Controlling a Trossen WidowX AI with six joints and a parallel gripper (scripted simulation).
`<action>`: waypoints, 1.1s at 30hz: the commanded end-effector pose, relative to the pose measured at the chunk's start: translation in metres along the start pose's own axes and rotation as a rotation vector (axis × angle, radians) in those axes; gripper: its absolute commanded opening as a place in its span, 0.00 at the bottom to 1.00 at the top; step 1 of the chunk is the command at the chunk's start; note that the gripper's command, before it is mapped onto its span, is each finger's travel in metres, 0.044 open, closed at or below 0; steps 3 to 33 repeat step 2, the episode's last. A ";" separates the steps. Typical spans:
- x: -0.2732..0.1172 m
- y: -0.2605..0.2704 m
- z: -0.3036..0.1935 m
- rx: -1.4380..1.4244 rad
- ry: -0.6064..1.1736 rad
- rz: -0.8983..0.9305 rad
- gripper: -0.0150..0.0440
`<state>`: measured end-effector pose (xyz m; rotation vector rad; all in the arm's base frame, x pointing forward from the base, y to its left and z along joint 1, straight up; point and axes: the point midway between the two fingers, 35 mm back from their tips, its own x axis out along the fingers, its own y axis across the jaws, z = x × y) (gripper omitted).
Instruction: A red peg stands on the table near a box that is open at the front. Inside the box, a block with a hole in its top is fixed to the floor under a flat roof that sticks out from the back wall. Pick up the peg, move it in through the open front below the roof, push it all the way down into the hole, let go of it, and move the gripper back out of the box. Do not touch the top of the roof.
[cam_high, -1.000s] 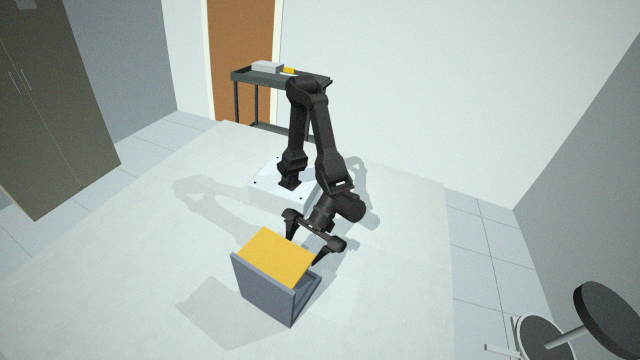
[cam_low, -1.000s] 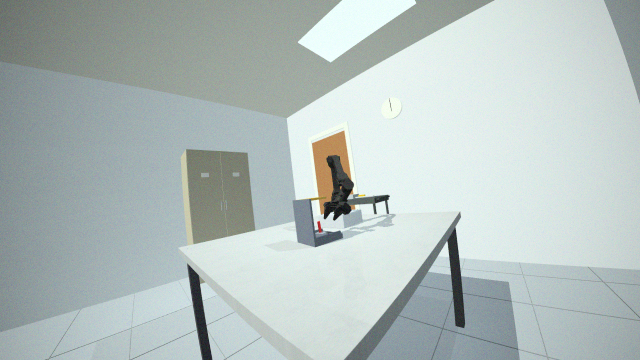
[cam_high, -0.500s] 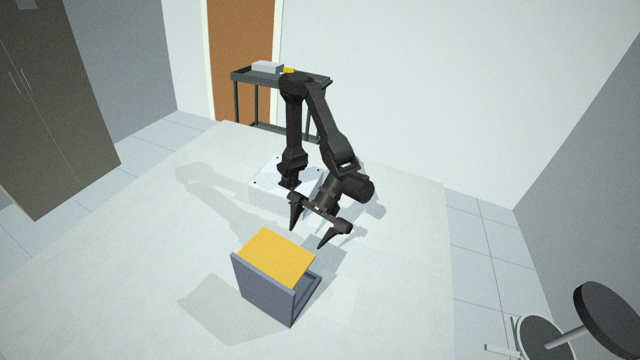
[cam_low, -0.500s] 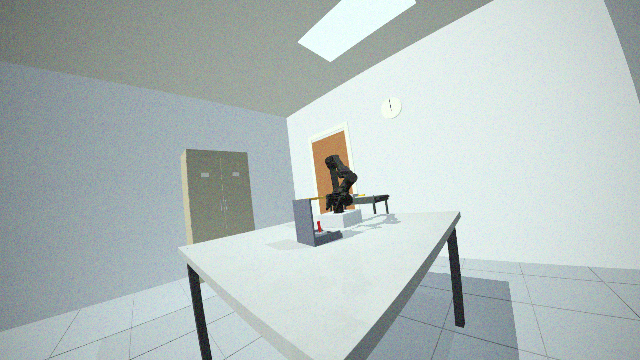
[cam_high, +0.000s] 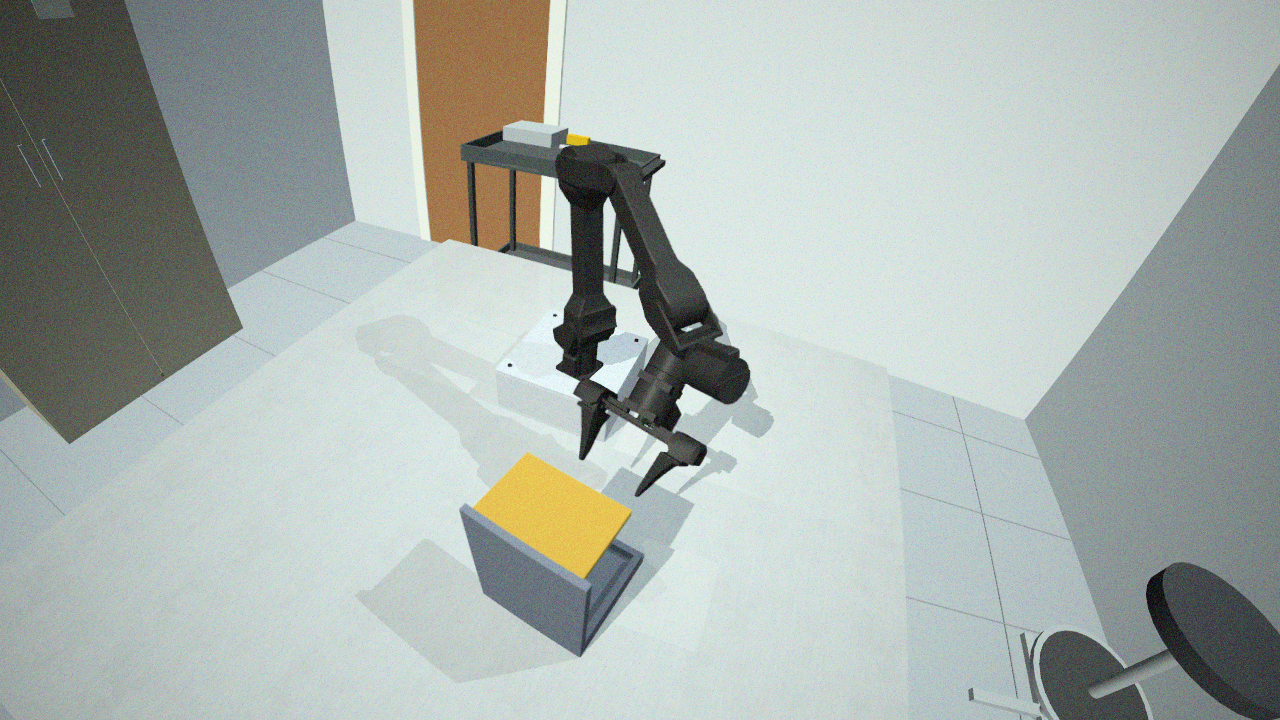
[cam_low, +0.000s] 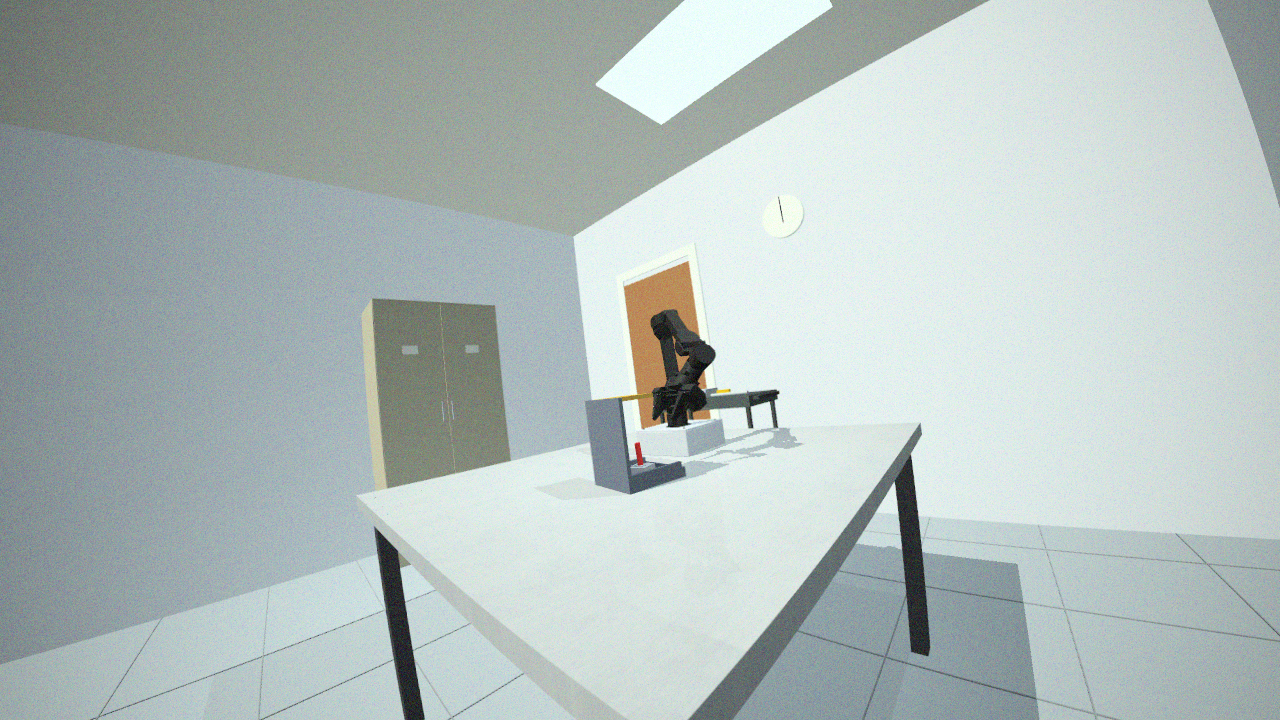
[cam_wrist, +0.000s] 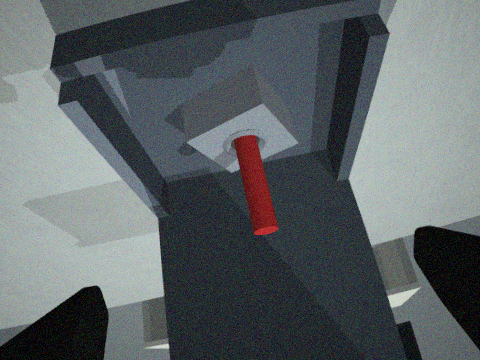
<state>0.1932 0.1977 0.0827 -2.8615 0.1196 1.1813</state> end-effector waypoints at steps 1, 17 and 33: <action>-0.001 0.000 -0.001 0.007 0.005 0.000 1.00; -0.001 0.000 -0.001 0.007 0.005 0.000 1.00; -0.001 0.000 -0.001 0.007 0.005 0.000 1.00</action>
